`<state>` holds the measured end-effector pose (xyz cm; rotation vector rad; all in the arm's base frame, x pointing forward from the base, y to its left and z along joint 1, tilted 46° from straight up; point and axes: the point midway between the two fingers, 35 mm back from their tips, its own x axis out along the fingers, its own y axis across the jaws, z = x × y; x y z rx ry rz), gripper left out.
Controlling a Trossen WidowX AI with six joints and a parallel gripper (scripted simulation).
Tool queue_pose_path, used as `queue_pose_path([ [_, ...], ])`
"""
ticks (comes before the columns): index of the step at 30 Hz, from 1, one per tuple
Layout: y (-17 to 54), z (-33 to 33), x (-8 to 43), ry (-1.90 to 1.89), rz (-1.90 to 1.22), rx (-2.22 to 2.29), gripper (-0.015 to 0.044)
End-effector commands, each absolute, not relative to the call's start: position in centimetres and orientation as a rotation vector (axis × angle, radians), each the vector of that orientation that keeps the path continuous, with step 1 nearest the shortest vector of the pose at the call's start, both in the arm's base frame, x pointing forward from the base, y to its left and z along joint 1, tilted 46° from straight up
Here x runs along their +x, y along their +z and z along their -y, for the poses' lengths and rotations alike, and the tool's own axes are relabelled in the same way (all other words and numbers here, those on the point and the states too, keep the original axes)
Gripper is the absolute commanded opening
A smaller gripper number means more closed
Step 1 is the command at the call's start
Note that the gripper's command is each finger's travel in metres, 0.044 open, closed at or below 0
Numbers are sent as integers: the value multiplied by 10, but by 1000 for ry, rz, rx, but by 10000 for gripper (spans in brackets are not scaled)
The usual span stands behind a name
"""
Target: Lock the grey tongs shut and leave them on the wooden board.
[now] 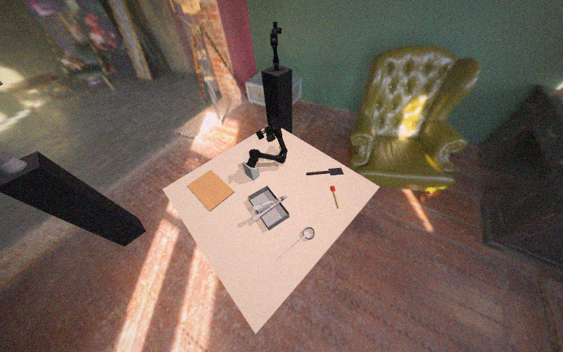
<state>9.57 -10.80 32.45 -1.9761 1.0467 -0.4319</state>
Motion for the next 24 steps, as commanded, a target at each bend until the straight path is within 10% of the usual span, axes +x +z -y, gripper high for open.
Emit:
queue_pose_path([
  [1, 325, 108, 96, -432, -1047, -1976, 426],
  [24, 313, 210, 110, -92, -777, -1488, -150],
])
